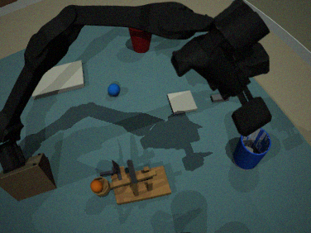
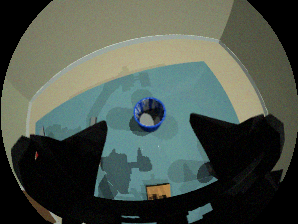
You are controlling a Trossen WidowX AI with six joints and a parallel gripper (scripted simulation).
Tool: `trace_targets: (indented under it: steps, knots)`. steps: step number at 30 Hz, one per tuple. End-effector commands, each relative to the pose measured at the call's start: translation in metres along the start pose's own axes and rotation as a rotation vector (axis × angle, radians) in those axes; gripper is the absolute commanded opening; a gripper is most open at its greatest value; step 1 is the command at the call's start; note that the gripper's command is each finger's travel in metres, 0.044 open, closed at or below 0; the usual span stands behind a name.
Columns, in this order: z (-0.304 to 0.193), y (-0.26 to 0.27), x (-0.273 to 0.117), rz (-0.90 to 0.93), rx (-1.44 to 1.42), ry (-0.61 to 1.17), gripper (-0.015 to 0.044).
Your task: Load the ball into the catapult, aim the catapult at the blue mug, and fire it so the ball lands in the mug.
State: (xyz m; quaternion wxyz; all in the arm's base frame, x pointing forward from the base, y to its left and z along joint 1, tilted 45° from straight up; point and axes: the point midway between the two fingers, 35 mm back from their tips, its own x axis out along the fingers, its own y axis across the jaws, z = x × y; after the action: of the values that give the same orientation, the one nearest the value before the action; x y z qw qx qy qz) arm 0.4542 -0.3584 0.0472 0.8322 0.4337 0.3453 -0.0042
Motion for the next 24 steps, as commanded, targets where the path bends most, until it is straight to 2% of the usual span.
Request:
trace_targets:
  steps: [1, 16, 24]
  knots:
    - [0.0021, 0.0017, -0.0008, 0.004, -0.003, -0.005, 0.0387]
    - [0.0021, 0.0017, -0.0008, 0.004, -0.003, -0.005, 0.0]
    - [0.0021, 0.0017, -0.0008, 0.004, -0.003, -0.005, 0.0]
